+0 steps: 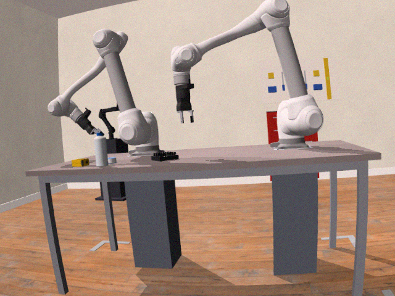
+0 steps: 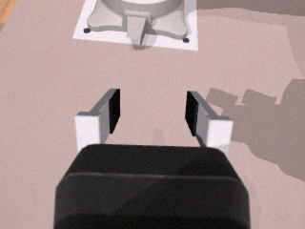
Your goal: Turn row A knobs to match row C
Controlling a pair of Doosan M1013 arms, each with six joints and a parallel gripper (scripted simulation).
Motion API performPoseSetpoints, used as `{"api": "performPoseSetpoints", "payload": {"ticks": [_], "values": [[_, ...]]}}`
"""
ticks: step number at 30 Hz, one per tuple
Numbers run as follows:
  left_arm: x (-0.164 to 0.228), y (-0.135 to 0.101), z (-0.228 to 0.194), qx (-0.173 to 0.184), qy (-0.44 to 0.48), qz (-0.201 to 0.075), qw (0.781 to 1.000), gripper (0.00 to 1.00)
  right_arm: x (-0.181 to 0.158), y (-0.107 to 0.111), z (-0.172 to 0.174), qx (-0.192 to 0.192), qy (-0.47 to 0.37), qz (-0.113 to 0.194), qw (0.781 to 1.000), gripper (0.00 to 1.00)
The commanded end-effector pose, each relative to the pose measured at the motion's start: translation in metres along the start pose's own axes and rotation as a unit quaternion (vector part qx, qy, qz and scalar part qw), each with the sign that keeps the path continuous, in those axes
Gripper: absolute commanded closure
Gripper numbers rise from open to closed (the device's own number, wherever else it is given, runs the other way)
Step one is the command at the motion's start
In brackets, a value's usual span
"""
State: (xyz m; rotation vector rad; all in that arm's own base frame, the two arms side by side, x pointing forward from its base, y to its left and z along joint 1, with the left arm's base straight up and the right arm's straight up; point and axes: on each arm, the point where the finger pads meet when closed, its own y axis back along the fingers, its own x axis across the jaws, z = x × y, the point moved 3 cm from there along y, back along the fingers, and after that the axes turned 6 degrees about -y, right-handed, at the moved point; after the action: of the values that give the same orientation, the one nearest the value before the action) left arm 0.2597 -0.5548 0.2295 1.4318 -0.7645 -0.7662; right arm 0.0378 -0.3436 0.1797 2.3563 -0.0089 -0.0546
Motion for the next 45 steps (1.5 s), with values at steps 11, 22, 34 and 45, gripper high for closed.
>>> {"api": "performPoseSetpoints", "payload": {"ticks": [11, 22, 34, 45], "values": [[-0.02, 0.001, 0.005, 0.0, 0.0, 0.001, 1.0, 0.0, 0.0, 0.0, 0.0, 0.0, 0.0, 0.0, 1.0, 0.0], [-0.02, 0.001, 0.005, 0.0, 0.0, 0.001, 1.0, 0.0, 0.0, 0.0, 0.0, 0.0, 0.0, 0.0, 1.0, 0.0], [-0.02, 0.001, 0.005, 0.0, 0.0, 0.001, 1.0, 0.0, 0.0, 0.0, 0.0, 0.0, 0.0, 0.0, 1.0, 0.0], [-0.02, 0.001, 0.005, 0.0, 0.0, 0.001, 1.0, 0.0, 0.0, 0.0, 0.0, 0.0, 0.0, 0.0, 1.0, 0.0]]}}
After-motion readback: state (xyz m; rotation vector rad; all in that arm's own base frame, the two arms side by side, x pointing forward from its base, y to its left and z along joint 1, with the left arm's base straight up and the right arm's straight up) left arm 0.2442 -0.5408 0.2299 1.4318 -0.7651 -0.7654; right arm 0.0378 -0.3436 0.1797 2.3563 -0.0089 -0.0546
